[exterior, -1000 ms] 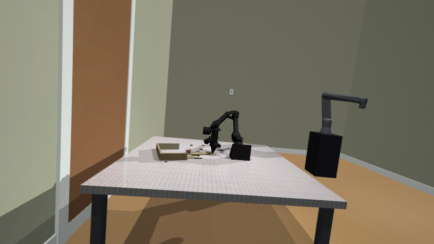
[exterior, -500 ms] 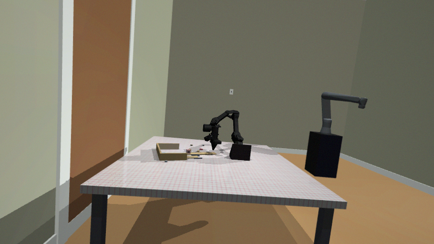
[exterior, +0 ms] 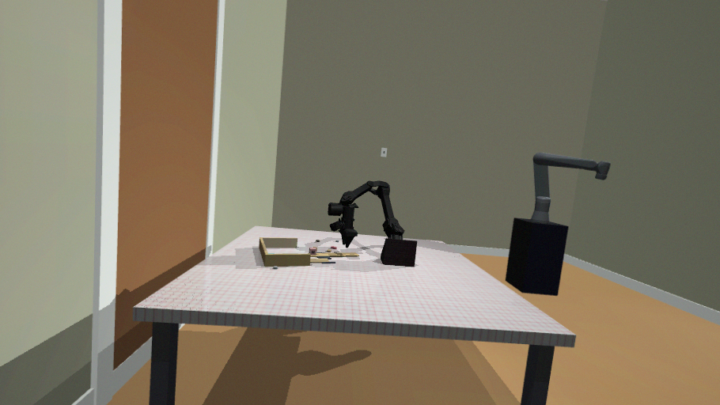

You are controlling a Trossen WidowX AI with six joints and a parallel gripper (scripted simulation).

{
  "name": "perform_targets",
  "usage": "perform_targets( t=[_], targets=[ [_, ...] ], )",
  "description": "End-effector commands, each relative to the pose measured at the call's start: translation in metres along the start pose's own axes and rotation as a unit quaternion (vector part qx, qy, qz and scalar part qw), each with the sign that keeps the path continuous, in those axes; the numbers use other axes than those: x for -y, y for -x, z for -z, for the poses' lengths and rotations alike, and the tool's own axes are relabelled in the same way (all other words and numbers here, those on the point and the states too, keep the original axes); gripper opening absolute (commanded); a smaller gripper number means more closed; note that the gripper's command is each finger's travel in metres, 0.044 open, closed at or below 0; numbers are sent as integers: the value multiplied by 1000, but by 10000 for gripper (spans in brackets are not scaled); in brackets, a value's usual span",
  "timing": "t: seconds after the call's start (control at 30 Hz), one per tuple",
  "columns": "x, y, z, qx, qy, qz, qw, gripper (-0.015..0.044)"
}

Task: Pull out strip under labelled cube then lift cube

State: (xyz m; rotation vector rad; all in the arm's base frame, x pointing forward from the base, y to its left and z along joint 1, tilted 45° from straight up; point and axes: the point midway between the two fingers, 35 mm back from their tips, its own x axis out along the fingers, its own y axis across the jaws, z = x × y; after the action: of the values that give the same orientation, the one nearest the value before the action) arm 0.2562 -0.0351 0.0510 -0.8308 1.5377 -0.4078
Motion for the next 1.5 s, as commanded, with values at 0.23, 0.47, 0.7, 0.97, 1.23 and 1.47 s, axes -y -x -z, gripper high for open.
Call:
perform_targets(
  t=[0.23, 0.47, 0.7, 0.97, 1.23, 1.47],
  targets=[
    [-2, 5, -43, 1, -4, -2, 1000, 440],
    [-4, 8, -72, 2, -5, -2, 1000, 440],
    [-5, 11, -101, 3, -6, -2, 1000, 440],
    [-6, 16, -134, 3, -6, -2, 1000, 440],
    [-9, 20, -166, 4, -7, -3, 1000, 440],
    [-9, 14, -168, 4, -7, -3, 1000, 282]
  ],
)
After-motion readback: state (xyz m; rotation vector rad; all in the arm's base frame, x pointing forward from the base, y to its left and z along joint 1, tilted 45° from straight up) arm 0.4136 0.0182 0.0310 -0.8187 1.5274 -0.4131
